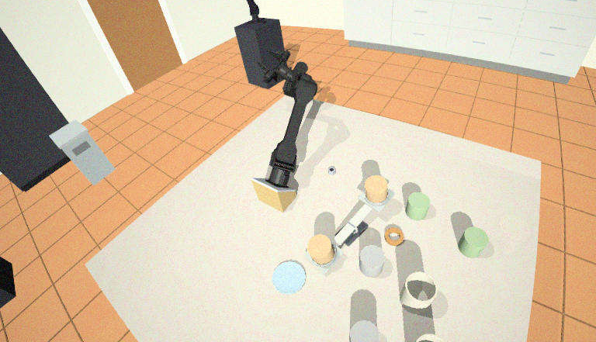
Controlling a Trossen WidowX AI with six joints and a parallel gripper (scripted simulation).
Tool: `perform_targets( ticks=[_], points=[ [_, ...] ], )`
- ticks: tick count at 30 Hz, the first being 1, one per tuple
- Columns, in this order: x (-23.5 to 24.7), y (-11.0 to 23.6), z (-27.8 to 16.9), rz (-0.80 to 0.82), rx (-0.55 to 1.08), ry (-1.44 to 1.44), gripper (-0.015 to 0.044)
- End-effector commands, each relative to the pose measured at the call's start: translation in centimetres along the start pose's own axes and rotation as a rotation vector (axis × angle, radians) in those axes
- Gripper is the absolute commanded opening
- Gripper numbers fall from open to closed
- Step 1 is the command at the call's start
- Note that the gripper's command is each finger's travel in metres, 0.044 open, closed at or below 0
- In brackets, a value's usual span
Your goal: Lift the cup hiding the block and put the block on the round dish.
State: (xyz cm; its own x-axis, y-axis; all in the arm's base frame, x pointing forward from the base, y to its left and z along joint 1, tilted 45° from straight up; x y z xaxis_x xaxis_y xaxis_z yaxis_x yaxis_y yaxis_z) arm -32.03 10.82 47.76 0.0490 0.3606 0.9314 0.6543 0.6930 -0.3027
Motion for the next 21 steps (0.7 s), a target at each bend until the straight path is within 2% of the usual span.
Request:
perform_targets(
  ticks=[1, 2, 11, 21],
  points=[
    [0.1, 0.0, 0.0, 0.001, -0.002, 0.004, 0.0426],
    [0.2, 0.2, 0.0, 0.004, -0.007, 0.016, 0.0440],
    [2.2, 3.5, 0.8, 0.040, -0.133, 0.159, 0.0440],
    [4.2, 11.3, 2.5, 0.054, -0.423, 0.326, 0.0440]
  ],
)
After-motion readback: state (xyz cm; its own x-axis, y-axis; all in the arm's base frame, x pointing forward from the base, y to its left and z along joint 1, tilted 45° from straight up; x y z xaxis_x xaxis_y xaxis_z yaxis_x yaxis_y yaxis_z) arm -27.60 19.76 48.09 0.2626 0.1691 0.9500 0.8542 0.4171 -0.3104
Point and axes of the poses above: the point midway between the two fingers, 35 mm back from their tips, its own y axis back along the fingers, its own x axis across the jaws, z = x × y, the point moved 5 cm from there along y, back along the fingers, and after that the axes turned 10 degrees about y, right-handed, at the moved point
